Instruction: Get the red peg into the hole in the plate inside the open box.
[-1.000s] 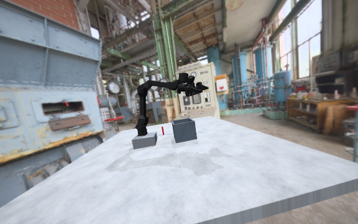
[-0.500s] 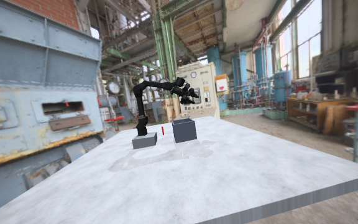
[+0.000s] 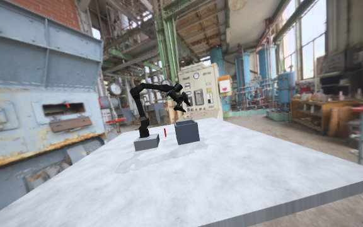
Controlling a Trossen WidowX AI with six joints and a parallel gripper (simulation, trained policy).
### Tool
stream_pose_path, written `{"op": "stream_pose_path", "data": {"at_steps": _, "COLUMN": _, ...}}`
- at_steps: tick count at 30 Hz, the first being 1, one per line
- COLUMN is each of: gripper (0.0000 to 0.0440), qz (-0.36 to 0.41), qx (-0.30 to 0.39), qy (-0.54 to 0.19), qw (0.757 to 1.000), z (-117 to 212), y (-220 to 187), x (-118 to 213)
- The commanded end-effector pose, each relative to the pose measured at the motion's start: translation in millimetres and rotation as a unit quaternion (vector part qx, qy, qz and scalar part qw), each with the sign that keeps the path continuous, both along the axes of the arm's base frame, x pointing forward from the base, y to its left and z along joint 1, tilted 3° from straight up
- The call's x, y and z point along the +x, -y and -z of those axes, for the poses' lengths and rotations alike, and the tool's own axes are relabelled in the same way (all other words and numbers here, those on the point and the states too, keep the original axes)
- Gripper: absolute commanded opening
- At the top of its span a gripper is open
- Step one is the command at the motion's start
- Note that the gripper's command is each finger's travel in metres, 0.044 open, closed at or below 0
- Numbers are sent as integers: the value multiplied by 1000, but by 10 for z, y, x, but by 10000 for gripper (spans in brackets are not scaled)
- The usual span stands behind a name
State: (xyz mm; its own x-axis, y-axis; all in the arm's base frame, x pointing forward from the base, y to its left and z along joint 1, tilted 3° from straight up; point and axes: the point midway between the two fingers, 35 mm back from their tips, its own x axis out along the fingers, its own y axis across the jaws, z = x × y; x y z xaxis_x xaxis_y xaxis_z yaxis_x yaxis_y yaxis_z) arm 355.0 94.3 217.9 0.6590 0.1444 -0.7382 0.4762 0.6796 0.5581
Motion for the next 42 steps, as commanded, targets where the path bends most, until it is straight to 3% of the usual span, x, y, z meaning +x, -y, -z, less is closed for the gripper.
{"op": "stream_pose_path", "data": {"at_steps": 1, "gripper": 431, "qz": -6, "qx": 25, "qy": -35, "qw": 999, "z": 94, "y": -126, "x": -212}}
{"op": "stream_pose_path", "data": {"at_steps": 12, "gripper": 428, "qz": 2, "qx": 88, "qy": -175, "qw": 981, "z": 391, "y": -444, "x": -969}}
{"op": "stream_pose_path", "data": {"at_steps": 26, "gripper": 430, "qz": 85, "qx": 100, "qy": -344, "qw": 930, "z": 741, "y": -515, "x": -1813}}
{"op": "stream_pose_path", "data": {"at_steps": 42, "gripper": 440, "qz": 155, "qx": 42, "qy": -423, "qw": 892, "z": 1096, "y": -448, "x": -2228}}
